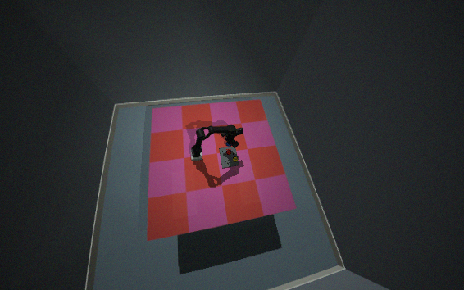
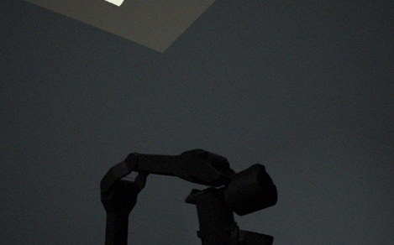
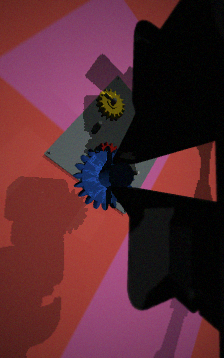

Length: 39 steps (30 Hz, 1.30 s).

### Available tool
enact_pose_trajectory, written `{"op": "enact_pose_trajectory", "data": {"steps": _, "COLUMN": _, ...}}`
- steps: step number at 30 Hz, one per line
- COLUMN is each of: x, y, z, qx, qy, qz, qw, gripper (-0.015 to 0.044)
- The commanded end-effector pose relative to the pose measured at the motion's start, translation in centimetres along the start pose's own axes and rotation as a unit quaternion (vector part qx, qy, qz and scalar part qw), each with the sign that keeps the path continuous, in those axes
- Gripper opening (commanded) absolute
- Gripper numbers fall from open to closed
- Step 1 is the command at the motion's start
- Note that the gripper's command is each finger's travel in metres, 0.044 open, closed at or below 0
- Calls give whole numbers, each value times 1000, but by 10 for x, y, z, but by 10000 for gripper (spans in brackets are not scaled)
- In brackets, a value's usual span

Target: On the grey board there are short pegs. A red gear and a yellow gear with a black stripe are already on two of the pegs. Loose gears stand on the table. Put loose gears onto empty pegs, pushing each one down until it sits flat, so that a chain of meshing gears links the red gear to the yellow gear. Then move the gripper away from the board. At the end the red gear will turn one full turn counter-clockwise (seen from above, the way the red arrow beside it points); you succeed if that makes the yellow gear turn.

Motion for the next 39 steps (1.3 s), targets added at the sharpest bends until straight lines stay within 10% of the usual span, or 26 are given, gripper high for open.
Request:
{"op": "enact_pose_trajectory", "data": {"steps": 1, "x": -10, "y": -2, "z": -1, "qx": -4, "qy": 3, "qz": -1, "qw": 1000, "gripper": 0}}
{"op": "enact_pose_trajectory", "data": {"steps": 39, "x": -88, "y": -33, "z": -39, "qx": -6, "qy": 27, "qz": -3, "qw": 1000, "gripper": 0}}
Point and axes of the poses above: the point midway between the two fingers, 35 mm back from their tips, its own y axis back along the fingers, its own x axis across the jaws, z = x × y, the point moved 9 cm from there along y, back along the fingers, and after that the axes turned 14 degrees about y, right-handed, at the moved point
